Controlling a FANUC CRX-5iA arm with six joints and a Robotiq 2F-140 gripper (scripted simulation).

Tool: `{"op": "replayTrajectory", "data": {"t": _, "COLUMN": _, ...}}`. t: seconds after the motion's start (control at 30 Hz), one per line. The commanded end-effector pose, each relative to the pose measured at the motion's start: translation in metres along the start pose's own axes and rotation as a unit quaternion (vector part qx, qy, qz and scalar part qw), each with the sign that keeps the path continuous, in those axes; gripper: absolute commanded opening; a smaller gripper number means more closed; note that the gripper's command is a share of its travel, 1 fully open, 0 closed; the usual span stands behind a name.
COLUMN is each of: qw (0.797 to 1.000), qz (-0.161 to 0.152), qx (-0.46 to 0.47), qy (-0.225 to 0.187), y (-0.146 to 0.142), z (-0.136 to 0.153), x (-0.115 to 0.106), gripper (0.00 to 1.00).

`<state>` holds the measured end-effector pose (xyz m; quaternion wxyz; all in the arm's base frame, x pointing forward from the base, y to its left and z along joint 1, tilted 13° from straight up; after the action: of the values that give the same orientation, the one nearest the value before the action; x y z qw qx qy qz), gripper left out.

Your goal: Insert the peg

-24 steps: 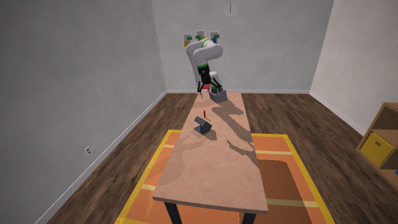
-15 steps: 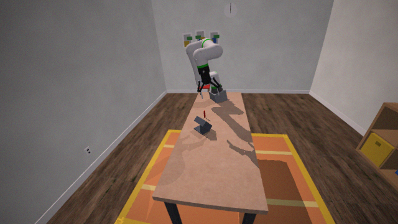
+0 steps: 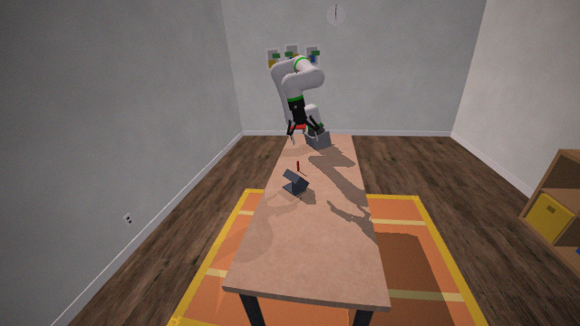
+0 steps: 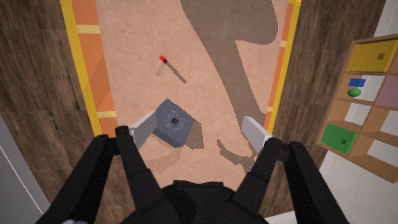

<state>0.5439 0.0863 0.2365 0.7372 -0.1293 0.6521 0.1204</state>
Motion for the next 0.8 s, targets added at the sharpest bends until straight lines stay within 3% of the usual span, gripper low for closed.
{"op": "replayTrajectory", "data": {"t": 0.0, "qw": 0.999, "qz": -0.015, "qx": 0.049, "qy": 0.001, "y": -0.011, "z": -0.013, "x": 0.017, "gripper": 1.0}}
{"op": "replayTrajectory", "data": {"t": 0.33, "qw": 0.988, "qz": -0.044, "qx": 0.151, "qy": 0.0, "y": -0.033, "z": -0.047, "x": 0.053, "gripper": 1.0}}
{"op": "replayTrajectory", "data": {"t": 0.77, "qw": 0.951, "qz": -0.083, "qx": 0.298, "qy": -0.011, "y": -0.064, "z": -0.109, "x": 0.11, "gripper": 1.0}}
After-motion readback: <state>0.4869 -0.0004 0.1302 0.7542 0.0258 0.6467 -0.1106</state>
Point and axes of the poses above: the point where the finger pads meet when closed, its own x axis out along the fingers, its own y axis across the jaws, z = x × y, the point moved 1 cm from there along -x, back along the fingers, and after that the axes turned 12 degrees about -x, right-handed, at the moved point
